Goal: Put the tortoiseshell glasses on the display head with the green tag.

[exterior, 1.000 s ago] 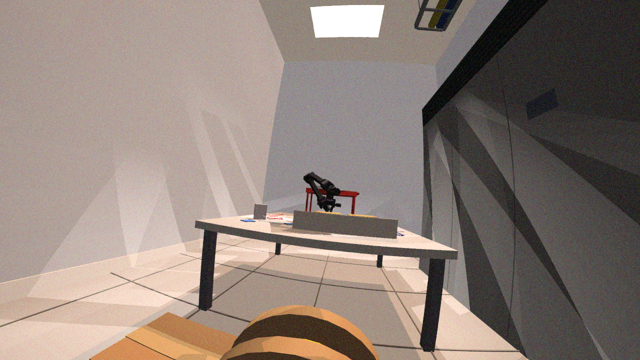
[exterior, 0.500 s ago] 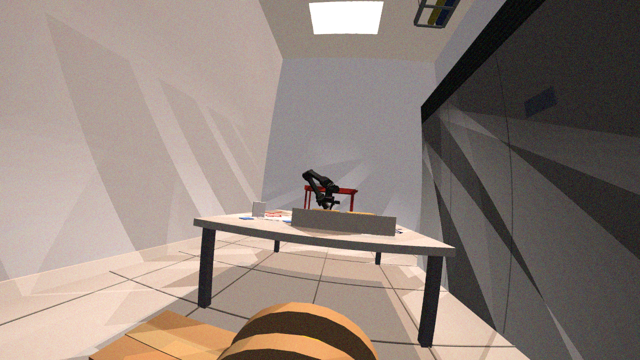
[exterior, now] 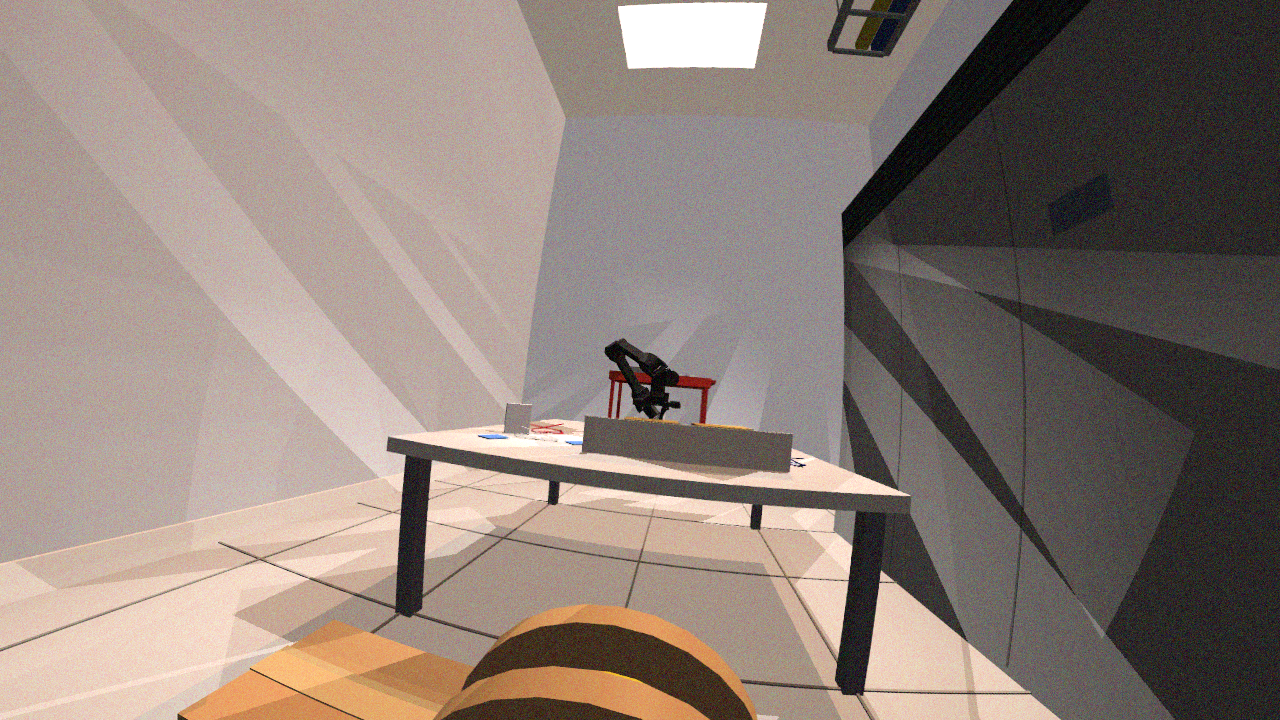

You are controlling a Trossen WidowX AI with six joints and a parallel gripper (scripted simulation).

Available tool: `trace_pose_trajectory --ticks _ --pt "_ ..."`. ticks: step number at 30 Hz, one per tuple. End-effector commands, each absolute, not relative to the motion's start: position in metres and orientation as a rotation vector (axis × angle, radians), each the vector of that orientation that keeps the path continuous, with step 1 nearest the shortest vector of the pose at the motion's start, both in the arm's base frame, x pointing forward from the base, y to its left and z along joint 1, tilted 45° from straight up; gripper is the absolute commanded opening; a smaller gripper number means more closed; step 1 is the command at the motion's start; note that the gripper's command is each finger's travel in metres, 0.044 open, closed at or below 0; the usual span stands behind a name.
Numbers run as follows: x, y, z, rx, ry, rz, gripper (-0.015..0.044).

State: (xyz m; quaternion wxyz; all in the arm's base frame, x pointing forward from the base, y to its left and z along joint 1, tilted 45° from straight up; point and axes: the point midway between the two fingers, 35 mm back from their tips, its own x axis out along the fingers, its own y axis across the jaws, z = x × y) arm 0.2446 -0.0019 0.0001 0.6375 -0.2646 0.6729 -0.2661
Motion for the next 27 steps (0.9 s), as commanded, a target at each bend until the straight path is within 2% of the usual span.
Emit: trace_pose_trajectory --ticks 1,27 --pt "0.243 -0.007 -0.004 -0.61 1.542 -0.607 0.014" --pt "0.241 -0.037 -0.035 -0.611 1.541 -0.609 0.014"
